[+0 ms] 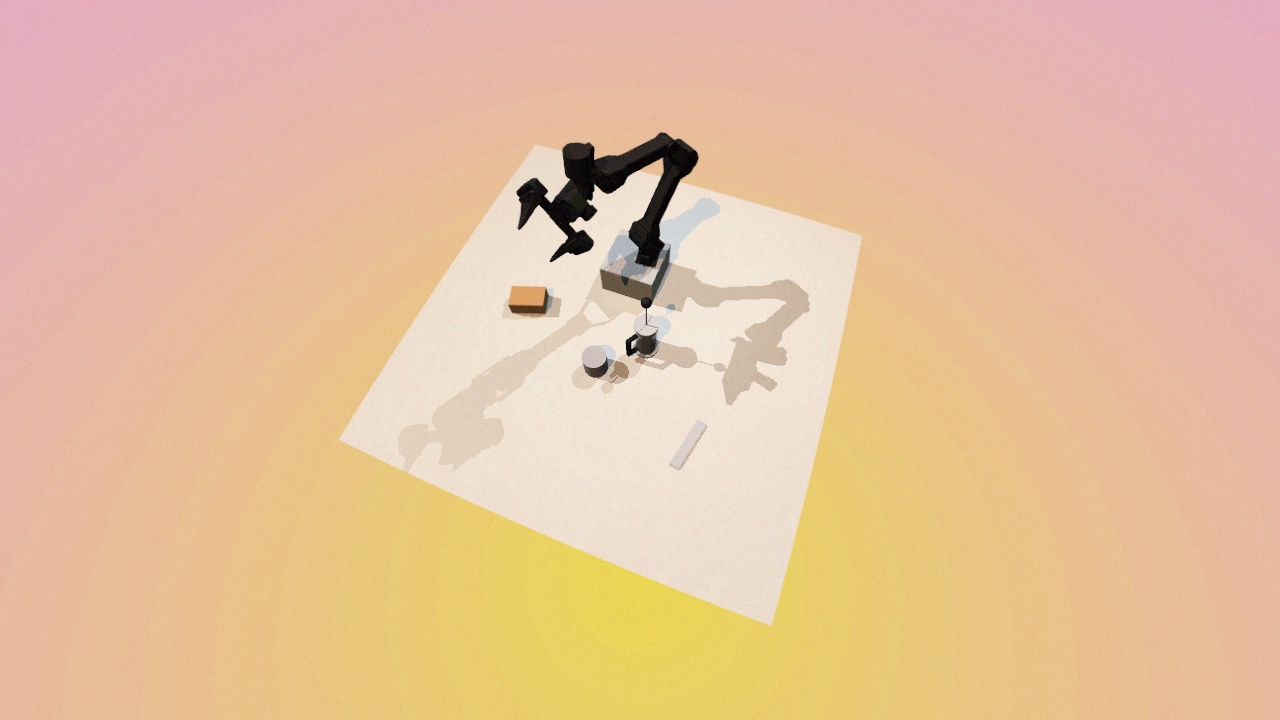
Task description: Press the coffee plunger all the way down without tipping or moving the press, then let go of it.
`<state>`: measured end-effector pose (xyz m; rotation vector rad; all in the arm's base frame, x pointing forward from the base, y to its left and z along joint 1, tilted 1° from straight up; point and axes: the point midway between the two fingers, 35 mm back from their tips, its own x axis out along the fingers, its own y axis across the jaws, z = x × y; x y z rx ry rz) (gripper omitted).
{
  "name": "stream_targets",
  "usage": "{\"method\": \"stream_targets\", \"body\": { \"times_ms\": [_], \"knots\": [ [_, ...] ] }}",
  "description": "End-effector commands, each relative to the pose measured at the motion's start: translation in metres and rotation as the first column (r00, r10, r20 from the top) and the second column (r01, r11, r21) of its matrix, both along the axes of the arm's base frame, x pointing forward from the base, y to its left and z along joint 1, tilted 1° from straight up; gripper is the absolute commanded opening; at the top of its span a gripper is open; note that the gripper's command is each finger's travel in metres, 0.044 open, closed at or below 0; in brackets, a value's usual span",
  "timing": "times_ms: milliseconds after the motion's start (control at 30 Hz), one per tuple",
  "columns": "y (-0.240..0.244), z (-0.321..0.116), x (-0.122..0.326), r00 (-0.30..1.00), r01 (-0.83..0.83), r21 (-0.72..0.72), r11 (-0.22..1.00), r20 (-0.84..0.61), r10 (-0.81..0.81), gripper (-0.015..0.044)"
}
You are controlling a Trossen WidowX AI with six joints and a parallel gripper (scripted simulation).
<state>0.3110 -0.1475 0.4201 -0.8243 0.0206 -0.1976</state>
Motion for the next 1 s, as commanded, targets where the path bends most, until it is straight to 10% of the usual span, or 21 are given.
{"method": "stream_targets", "body": {
  "times_ms": [0, 367, 967],
  "knots": [
    [0.057, -0.034, -0.01, 0.993, -0.066, 0.245, 0.967, -0.077, 0.088, 0.044],
    [0.175, -0.153, -0.094, 0.877, 0.017, 0.696, 0.718, -0.355, 0.324, 0.044],
    [0.19, -0.237, -0.113, 0.834, 0.057, 0.729, 0.682, -0.41, 0.369, 0.044]
  ]
}}
